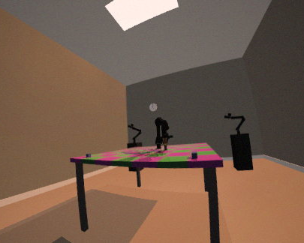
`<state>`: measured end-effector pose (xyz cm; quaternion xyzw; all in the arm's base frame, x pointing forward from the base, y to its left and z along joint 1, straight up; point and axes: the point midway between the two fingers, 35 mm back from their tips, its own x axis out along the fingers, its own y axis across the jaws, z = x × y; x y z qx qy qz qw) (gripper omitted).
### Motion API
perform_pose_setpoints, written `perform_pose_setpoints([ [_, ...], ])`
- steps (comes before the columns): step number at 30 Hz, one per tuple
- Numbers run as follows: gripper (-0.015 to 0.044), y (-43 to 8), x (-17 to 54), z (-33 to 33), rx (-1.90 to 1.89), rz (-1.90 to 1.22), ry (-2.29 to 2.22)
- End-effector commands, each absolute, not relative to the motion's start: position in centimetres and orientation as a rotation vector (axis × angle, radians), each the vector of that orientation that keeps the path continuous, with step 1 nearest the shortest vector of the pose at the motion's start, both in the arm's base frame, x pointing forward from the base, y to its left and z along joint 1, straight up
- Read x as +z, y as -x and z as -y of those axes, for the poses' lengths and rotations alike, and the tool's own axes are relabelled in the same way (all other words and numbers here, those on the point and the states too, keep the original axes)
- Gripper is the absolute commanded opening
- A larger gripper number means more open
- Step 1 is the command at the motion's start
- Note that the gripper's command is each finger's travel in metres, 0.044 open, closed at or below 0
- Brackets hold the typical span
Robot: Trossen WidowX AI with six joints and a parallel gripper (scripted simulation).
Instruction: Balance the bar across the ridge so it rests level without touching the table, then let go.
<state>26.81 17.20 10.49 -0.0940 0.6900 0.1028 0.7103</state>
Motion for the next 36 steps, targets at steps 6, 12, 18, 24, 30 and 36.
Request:
perform_pose_setpoints([
  [6, 0.0000, -26.85, 10.21, -17.24, 0.227, -1.532, 0.206],
  [12, 0.0000, -26.86, 10.16, -17.24, 0.227, -1.532, 0.206],
  [18, 0.0000, -26.87, 10.42, -17.24, 0.227, -1.532, 0.206],
  [24, 0.0000, -26.91, 10.41, -17.26, 0.227, -1.532, 0.206],
  [30, 0.0000, -26.88, 10.51, -17.24, 0.229, -1.529, 0.207],
  [36, 0.0000, -26.88, 10.51, -17.24, 0.229, -1.529, 0.207],
])
